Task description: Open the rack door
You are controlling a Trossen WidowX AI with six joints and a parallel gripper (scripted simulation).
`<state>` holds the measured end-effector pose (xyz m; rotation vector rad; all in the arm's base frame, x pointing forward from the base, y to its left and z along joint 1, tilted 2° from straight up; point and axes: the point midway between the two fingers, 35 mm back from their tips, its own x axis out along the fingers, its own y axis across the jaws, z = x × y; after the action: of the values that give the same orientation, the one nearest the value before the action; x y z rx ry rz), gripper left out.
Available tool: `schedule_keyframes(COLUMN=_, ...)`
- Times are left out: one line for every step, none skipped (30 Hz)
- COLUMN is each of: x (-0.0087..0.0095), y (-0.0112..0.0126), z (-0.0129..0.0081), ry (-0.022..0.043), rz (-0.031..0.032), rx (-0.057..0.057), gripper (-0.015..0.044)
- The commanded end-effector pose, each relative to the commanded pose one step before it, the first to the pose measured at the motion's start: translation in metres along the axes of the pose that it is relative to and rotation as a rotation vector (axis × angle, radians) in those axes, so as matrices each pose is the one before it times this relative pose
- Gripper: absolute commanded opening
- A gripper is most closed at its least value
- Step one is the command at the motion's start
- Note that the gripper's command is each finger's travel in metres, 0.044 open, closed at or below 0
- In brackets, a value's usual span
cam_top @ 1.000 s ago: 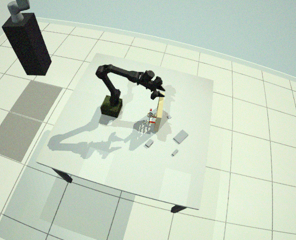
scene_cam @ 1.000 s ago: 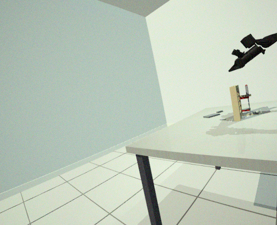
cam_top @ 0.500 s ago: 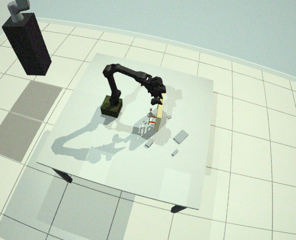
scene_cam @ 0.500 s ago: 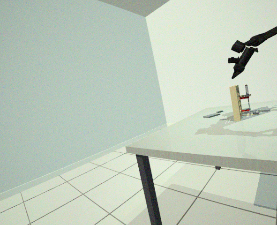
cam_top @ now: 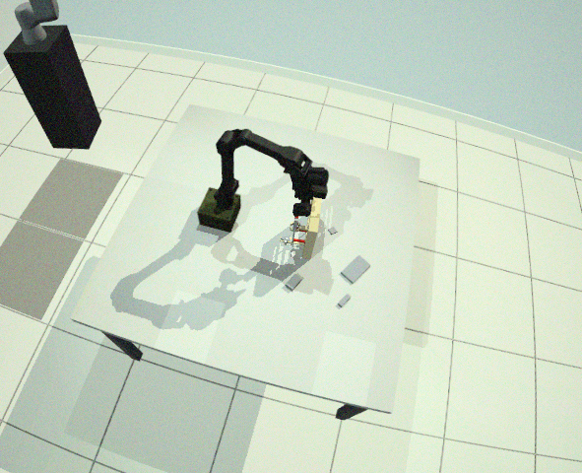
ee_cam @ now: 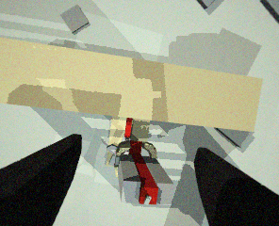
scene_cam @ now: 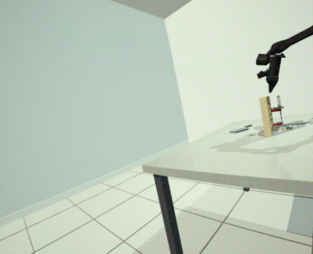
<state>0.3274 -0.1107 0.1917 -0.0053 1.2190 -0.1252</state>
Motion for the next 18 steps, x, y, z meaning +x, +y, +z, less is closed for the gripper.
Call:
schedule_keyframes(x=0.00178, y=-0.00473, z=-0.00700, ry=0.07966, rz=0.02318, rx=0.0026, gripper=0.0287)
schedule_keyframes(x=0.00040, y=-0.00151, z=-0.00244, ry=0.02505, rz=0.00632, rx=0.0021, gripper=0.0287)
schedule_keyframes(x=0.00035, y=-0.00149, z=-0.00245, ry=0.02497, rz=0.00661, rx=0.0022, gripper=0.0287)
schedule_keyframes(x=0.00031, y=-0.00146, z=-0.00246, ry=0.02488, rz=0.00690, rx=0.0022, gripper=0.0287)
schedule_keyframes(x=0.00026, y=-0.00143, z=-0.00247, ry=0.02479, rz=0.00718, rx=0.0023, gripper=0.0287)
schedule_keyframes(x=0.00022, y=-0.00141, z=-0.00248, ry=0.02470, rz=0.00747, rx=0.0024, gripper=0.0287)
schedule_keyframes(x=0.00017, y=-0.00138, z=-0.00249, ry=0.02460, rz=0.00775, rx=0.0024, gripper=0.0287)
schedule_keyframes(x=0.00013, y=-0.00135, z=-0.00250, ry=0.02451, rz=0.00804, rx=0.0025, gripper=0.0287)
schedule_keyframes(x=0.00008, y=-0.00132, z=-0.00251, ry=0.02439, rz=0.00832, rx=0.0025, gripper=0.0287)
schedule_keyframes(x=0.00004, y=-0.00106, z=-0.00206, ry=0.01990, rz=0.00703, rx=0.0021, gripper=0.0287)
schedule_keyframes(x=0.00001, y=-0.00063, z=-0.00124, ry=0.01191, rz=0.00431, rx=0.0013, gripper=0.0287)
schedule_keyframes(x=0.00000, y=-0.00021, z=-0.00041, ry=0.00396, rz=0.00145, rx=0.0004, gripper=0.0287)
schedule_keyframes(x=0.00000, y=0.00000, z=0.00000, ry=0.00000, rz=0.00000, rx=0.0000, gripper=0.0287)
schedule_keyframes(x=0.00027, y=-0.00001, z=0.00003, ry=0.00000, rz=0.00000, rx=0.0000, gripper=0.0287)
schedule_keyframes(x=0.00080, y=-0.00003, z=0.00010, ry=-0.00001, rz=0.00000, rx=0.0000, gripper=0.0287)
schedule_keyframes(x=0.00133, y=-0.00005, z=0.00017, ry=-0.00002, rz=0.00000, rx=0.0000, gripper=0.0287)
schedule_keyframes(x=0.00162, y=-0.00006, z=0.00019, ry=-0.00002, rz=0.00000, rx=0.0000, gripper=0.0287)
schedule_keyframes(x=0.00162, y=-0.00006, z=0.00018, ry=-0.00002, rz=0.00000, rx=0.0000, gripper=0.0287)
